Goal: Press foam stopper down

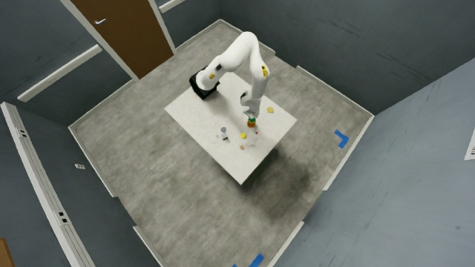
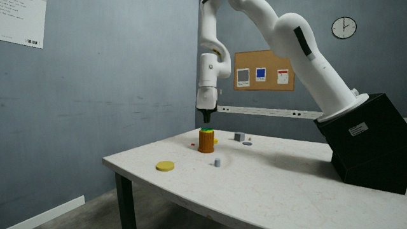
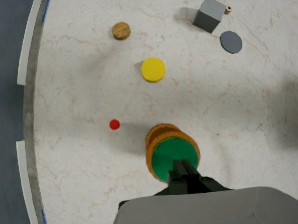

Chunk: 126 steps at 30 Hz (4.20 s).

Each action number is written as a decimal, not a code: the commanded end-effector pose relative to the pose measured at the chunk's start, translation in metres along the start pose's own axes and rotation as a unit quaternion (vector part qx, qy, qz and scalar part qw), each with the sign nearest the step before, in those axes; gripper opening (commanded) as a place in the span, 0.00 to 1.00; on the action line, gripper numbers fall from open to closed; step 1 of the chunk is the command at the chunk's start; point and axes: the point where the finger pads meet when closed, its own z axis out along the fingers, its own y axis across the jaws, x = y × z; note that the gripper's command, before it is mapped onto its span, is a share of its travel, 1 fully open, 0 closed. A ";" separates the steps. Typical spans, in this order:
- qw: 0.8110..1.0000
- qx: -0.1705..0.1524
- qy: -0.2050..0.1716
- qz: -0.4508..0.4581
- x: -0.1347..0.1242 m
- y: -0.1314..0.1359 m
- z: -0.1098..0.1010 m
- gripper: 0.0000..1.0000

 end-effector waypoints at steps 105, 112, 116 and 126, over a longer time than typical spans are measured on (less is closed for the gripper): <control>1.000 0.002 -0.001 0.000 0.001 0.000 0.042 0.00; 1.000 0.002 -0.001 0.000 0.001 0.000 0.045 0.00; 1.000 0.002 -0.001 0.000 0.001 0.000 0.046 0.00; 1.000 0.002 -0.001 0.000 0.001 0.000 0.047 0.00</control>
